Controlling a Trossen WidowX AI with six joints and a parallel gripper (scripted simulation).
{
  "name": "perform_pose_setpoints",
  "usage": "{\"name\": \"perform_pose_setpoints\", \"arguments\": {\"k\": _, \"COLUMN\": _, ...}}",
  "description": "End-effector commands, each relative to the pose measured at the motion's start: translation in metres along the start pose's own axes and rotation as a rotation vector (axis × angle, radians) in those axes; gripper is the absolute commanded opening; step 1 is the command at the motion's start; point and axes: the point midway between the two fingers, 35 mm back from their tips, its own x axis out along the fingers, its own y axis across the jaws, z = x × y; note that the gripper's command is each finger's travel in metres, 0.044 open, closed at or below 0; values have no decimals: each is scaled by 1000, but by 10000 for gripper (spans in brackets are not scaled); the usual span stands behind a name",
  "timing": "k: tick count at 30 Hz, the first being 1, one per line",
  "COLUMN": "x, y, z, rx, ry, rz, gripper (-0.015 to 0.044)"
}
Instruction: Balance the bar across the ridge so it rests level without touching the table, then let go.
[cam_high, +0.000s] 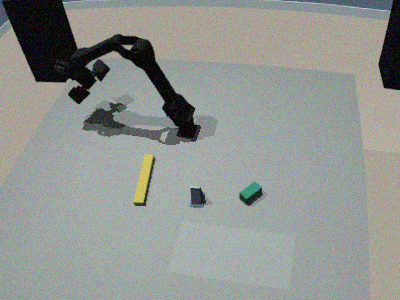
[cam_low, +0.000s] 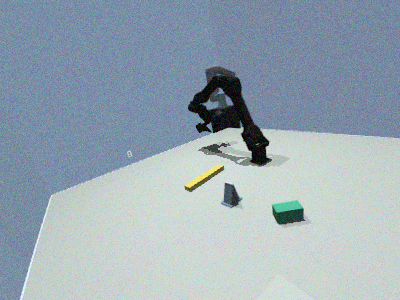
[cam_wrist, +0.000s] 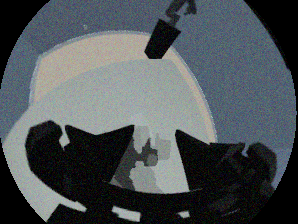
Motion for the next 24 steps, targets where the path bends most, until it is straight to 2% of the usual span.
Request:
{"name": "perform_pose_setpoints", "arguments": {"k": 1, "x": -17, "y": 20, "z": -17, "rx": -122, "ry": 3, "rz": 56, "gripper": 315}}
{"name": "perform_pose_setpoints", "arguments": {"k": 24, "x": -107, "y": 95, "z": -112, "rx": -719, "ry": -36, "rz": 319, "gripper": 315}}
